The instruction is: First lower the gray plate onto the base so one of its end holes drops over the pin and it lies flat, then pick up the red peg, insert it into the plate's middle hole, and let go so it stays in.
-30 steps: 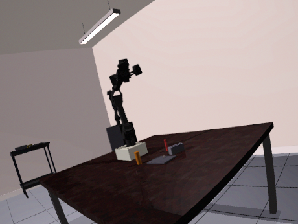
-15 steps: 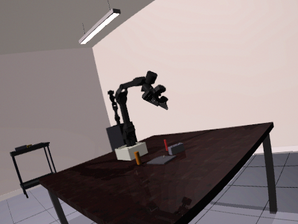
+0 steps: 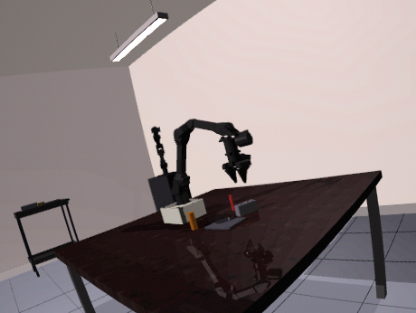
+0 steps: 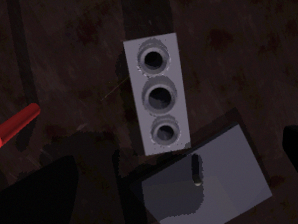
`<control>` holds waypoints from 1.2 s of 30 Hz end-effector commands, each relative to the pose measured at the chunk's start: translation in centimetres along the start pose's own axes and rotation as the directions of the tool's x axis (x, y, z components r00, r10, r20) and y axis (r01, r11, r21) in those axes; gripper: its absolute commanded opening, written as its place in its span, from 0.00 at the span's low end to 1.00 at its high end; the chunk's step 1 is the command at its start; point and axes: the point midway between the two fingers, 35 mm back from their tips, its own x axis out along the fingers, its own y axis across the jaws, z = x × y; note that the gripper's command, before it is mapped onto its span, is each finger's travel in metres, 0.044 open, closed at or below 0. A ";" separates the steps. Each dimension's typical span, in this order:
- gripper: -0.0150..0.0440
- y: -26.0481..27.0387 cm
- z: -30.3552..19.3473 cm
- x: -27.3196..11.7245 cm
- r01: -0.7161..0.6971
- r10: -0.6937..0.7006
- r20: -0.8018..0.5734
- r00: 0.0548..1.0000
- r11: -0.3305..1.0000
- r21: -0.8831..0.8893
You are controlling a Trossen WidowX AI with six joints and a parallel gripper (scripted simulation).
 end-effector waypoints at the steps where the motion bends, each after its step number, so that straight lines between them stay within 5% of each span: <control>1: 1.00 -0.1 -0.2 0.1 -0.027 0.027 -0.004 1.000 0.999 -0.043; 4: 1.00 -0.2 -0.1 0.4 -0.027 0.027 -0.004 1.000 0.999 -0.043; 9: 1.00 0.0 -0.2 6.3 -0.027 0.027 -0.004 1.000 0.999 -0.043; 36: 1.00 0.2 -0.3 10.1 -0.028 0.027 -0.004 1.000 0.999 -0.043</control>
